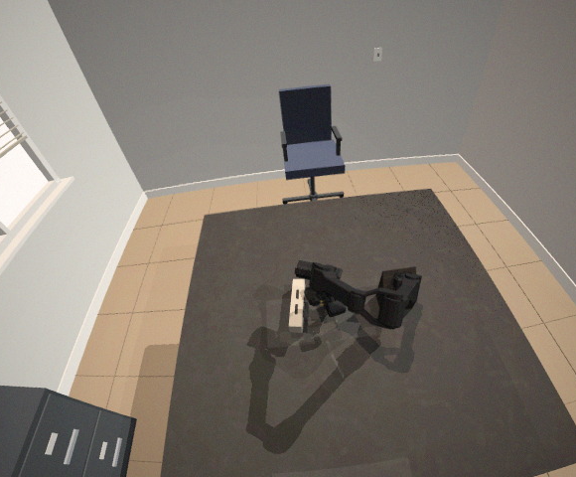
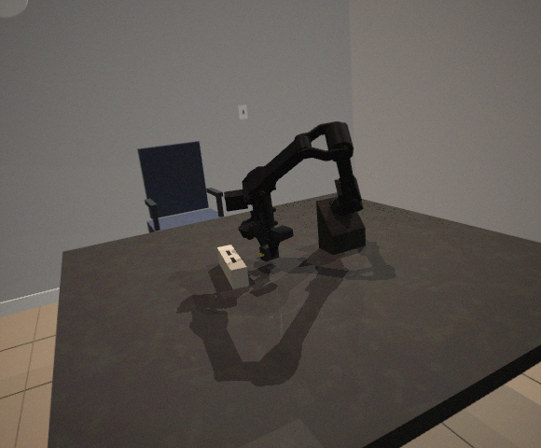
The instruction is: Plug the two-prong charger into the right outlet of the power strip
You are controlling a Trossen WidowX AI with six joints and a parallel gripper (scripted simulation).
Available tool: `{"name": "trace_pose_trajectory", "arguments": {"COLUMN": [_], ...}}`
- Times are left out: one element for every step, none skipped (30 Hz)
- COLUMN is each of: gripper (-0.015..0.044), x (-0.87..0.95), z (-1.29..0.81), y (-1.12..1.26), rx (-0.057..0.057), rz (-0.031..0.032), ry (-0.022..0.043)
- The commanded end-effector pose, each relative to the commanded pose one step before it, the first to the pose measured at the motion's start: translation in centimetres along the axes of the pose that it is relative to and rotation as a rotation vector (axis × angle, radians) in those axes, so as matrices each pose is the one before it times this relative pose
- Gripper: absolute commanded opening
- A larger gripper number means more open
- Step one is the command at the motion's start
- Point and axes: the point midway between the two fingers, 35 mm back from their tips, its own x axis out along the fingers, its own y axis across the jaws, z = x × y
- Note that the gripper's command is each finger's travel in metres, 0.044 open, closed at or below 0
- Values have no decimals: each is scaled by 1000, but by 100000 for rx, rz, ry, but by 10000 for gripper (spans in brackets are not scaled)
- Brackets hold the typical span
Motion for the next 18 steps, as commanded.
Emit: {"name": "trace_pose_trajectory", "arguments": {"gripper": [0, 0, 0, 0, 0, 0, 0, 0, 0, 0, 0, 0, 0, 0, 0, 0, 0, 0], "x": [340, 59, 59, 59, 59, 59, 59, 59, 59, 59, 59, 59, -1, -2, -3, -5, -6, -6], "z": [-180, -31, -30, -29, -28, -27, -26, -25, -24, -23, -22, -20, 17, 35, 53, 69, 85, 99], "y": [-372, -86, -86, -86, -87, -87, -87, -88, -88, -88, -89, -89, -4, -8, -11, -14, -17, -20], "rx": [6721, 1716, 1716, 1715, 1715, 1715, 1715, 1715, 1715, 1715, 1715, 1715, 26, 51, 77, 101, 125, 146], "rz": [911, 101, 100, 99, 99, 98, 98, 97, 96, 96, 95, 94, 1, 3, 4, 5, 6, 7], "ry": [286, 49, 50, 52, 53, 54, 56, 57, 58, 60, 61, 63, 0, 1, 1, 1, 1, 2]}}
